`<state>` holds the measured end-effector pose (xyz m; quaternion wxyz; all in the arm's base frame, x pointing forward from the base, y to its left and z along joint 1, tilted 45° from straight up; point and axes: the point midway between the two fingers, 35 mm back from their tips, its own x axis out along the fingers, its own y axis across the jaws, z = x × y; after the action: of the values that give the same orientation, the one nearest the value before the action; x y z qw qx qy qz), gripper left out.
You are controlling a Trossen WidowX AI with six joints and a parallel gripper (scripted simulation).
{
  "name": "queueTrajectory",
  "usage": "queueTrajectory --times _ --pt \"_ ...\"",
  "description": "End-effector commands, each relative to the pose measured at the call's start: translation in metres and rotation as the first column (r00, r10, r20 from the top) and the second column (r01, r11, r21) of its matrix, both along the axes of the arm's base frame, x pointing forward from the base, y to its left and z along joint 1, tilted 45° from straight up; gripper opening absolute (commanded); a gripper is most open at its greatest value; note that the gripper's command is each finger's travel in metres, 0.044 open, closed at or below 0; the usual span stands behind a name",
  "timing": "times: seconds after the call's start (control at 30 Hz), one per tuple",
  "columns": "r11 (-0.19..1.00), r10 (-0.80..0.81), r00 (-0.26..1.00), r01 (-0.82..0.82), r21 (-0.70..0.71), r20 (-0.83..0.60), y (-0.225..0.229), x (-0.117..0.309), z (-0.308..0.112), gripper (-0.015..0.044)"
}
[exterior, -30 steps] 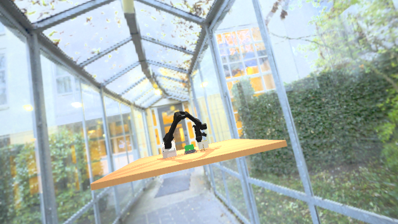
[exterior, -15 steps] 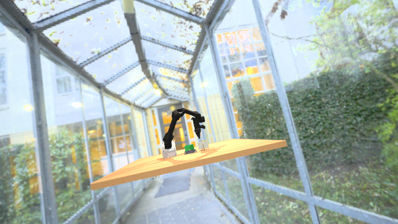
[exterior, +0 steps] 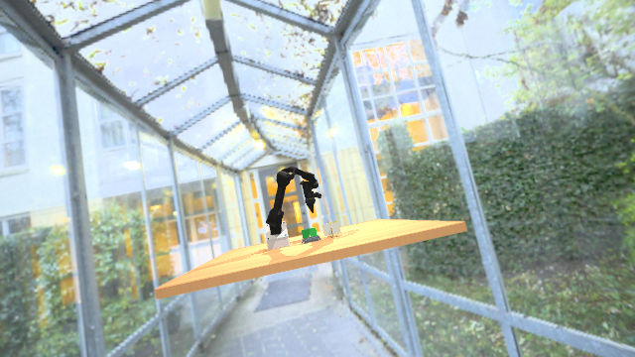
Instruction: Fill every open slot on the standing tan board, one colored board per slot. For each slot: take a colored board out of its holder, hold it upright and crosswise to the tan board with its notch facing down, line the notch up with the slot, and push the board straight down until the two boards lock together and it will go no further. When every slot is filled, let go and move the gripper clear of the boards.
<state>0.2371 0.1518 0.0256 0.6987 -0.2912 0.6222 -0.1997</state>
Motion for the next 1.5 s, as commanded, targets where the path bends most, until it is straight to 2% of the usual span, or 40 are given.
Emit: queueTrajectory --times 0.0,0.07,0.27,0.47,1.47 --pt "0.997 0.042 0.995 -0.048 -0.058 -0.087 0.013 -0.065 -0.020 0.0185" --pt "0.996 0.049 0.994 -0.056 -0.071 -0.099 0.014 -0.077 -0.023 0.0185" --pt "0.996 0.049 0.994 -0.056 -0.071 -0.099 0.013 -0.076 -0.025 0.0185" --pt "0.996 0.049 0.994 -0.056 -0.073 -0.098 -0.031 -0.069 -0.070 0.0185" --pt "0.996 0.048 0.994 -0.056 -0.074 -0.097 -0.062 -0.064 -0.103 0.0185"
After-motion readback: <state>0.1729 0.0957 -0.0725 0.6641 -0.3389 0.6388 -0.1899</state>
